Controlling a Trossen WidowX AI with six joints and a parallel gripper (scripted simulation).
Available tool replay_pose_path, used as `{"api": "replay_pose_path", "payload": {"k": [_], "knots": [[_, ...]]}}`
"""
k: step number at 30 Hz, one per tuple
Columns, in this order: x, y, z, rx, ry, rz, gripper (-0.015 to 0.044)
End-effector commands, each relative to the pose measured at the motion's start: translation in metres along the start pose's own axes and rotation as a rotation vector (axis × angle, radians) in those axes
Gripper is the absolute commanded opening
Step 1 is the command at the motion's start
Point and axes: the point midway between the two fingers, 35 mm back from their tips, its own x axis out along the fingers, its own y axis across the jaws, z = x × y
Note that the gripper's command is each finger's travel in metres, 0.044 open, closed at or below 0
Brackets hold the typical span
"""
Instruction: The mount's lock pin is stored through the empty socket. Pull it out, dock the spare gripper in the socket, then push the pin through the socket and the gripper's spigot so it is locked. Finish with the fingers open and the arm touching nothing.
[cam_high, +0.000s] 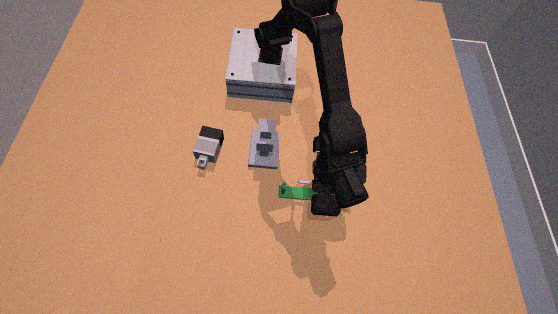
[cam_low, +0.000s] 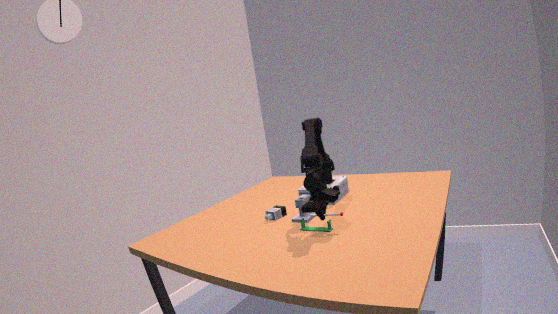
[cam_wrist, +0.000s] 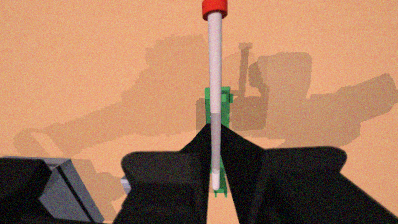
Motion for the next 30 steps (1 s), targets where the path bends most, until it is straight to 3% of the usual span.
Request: {"api": "replay_pose_path", "payload": {"k": [1, 16, 30], "knots": [[-0.003, -0.002, -0.009, -0.003, 0.000, -0.001, 0.0000], [-0.016, -0.007, -0.054, -0.009, 0.003, -0.002, 0.0000], [-0.001, -0.007, -0.057, -0.011, 0.007, -0.002, 0.0000]]}}
